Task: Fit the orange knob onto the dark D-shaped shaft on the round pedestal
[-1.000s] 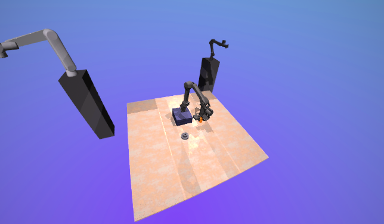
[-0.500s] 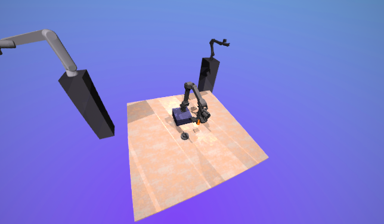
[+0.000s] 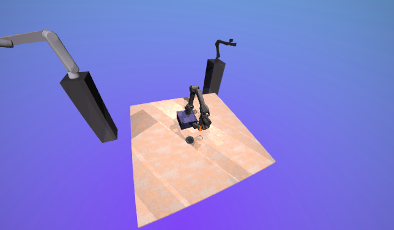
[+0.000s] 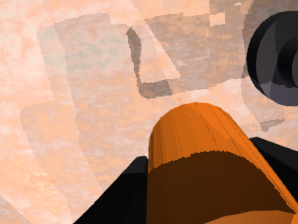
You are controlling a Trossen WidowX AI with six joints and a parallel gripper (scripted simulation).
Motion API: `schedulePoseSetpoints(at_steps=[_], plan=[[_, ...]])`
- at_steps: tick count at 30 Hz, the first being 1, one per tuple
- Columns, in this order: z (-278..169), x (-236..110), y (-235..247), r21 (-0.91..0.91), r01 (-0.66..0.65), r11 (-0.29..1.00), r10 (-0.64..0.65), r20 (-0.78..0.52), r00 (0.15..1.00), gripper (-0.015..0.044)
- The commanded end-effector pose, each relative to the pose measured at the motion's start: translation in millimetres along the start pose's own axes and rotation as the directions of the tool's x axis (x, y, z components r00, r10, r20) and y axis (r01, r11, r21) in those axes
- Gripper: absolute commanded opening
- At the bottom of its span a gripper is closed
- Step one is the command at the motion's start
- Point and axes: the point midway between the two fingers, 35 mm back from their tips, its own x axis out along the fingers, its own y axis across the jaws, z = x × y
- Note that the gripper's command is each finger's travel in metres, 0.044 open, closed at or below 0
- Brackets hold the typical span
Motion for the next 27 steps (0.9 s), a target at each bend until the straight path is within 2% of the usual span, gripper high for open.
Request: schedulePoseSetpoints(at_steps=[1,27], plan=[[4.2,3.1,-12.4,-0.006,-0.003,1.000,0.003,0.004,1.000,0.0000],[7.3,25.0,-93.3,-0.020,-0.006,1.000,0.007,0.009,1.000,0.0000]])
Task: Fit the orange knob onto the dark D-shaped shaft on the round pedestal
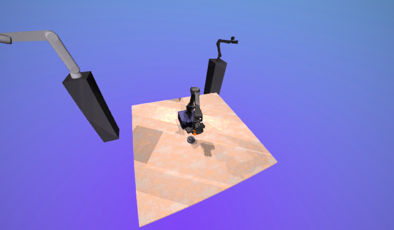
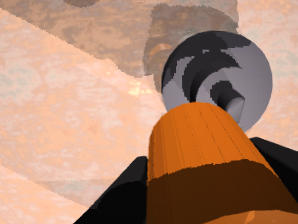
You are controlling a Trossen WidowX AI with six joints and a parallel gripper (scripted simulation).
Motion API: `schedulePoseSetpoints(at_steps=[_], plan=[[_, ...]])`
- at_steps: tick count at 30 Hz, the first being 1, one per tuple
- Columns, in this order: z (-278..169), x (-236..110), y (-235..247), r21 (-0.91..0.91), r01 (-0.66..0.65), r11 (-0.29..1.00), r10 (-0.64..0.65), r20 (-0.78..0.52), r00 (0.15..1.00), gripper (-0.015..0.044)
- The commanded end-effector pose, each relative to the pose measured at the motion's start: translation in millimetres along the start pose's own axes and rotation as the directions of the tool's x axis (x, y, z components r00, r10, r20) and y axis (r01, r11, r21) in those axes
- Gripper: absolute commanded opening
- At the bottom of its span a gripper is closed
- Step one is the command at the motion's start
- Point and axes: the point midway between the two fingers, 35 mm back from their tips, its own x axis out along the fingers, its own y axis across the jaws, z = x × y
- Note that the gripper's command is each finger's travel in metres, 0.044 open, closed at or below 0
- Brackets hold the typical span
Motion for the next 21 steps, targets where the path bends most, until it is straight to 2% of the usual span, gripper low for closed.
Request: schedulePoseSetpoints(at_steps=[1,11,21], plan=[[0.2,2.9,-13.7,-0.006,-0.002,1.000,0.002,0.006,1.000,0.0000],[-2.5,9.5,-31.9,-0.008,-0.003,1.000,0.003,0.009,1.000,0.0000],[-2.6,33.3,-31.8,-0.008,-0.003,1.000,0.003,0.009,1.000,0.0000]])
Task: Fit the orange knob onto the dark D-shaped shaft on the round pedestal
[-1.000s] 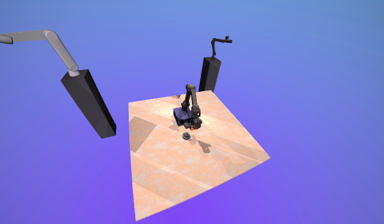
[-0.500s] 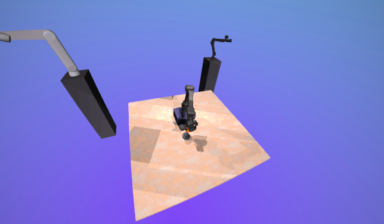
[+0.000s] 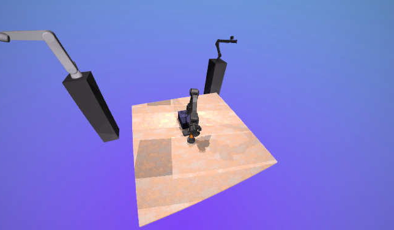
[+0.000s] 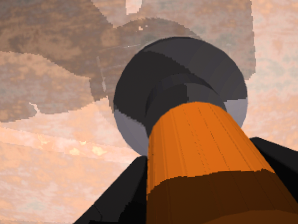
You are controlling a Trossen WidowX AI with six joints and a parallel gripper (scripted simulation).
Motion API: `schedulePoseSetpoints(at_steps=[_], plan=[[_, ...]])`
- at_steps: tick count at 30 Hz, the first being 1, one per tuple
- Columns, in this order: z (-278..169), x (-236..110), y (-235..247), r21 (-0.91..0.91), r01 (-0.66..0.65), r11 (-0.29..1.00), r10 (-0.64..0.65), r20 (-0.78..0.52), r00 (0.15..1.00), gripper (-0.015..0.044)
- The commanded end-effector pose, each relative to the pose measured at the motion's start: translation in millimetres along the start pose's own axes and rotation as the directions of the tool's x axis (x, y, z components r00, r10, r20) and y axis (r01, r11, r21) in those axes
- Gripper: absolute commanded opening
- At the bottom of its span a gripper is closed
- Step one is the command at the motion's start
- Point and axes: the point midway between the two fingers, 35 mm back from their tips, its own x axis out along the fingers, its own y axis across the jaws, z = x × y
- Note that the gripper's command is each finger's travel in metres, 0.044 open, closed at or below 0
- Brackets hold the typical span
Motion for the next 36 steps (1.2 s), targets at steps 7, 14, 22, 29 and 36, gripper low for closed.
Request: schedulePoseSetpoints(at_steps=[7,14,22,29,36], plan=[[1.6,1.9,0.1,0.000,-0.002,1.000,0.002,0.002,1.000,0.0000],[1.9,4.3,0.3,0.000,-0.002,1.000,0.002,0.002,1.000,0.0000],[-0.2,5.0,0.7,0.000,-0.002,1.000,0.002,0.001,1.000,0.0000],[-1.3,2.4,1.0,0.000,-0.002,1.000,0.002,0.001,1.000,0.0000],[-1.8,-0.1,0.9,-0.086,-0.002,0.996,0.002,0.001,1.000,0.0000]])
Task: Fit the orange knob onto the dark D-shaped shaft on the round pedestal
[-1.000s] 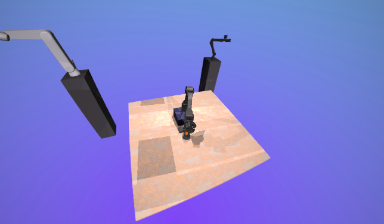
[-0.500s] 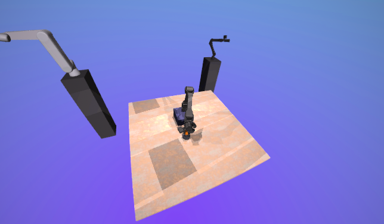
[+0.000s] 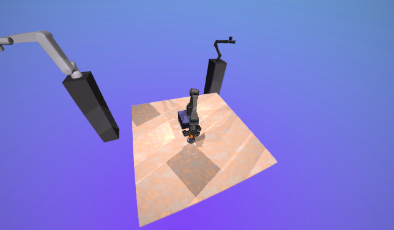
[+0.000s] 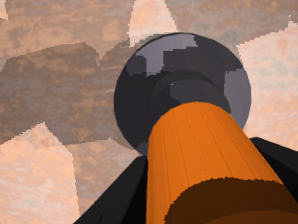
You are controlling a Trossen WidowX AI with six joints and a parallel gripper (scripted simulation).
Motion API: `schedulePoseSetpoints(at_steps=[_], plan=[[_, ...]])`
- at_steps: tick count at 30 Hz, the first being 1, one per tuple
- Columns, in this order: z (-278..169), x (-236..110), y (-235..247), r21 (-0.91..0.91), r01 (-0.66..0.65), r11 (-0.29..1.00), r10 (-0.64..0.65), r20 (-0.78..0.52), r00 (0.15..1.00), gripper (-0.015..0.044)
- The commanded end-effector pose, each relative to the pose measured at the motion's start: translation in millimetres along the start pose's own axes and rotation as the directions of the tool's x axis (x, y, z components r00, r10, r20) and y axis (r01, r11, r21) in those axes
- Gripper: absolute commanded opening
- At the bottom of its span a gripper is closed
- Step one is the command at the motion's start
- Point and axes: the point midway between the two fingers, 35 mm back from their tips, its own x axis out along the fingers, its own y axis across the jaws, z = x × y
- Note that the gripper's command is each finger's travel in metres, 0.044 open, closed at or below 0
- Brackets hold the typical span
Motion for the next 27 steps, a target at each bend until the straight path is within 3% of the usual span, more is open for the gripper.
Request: schedulePoseSetpoints(at_steps=[1,4,27], plan=[[0.7,-3.5,-0.1,-0.099,0.002,0.995,-0.001,0.006,1.000,0.0000],[1.5,-3.5,-0.3,-0.182,0.003,0.983,-0.001,0.006,1.000,0.0000],[2.1,2.4,-0.5,-0.182,0.003,0.983,-0.001,0.007,1.000,0.0000]])
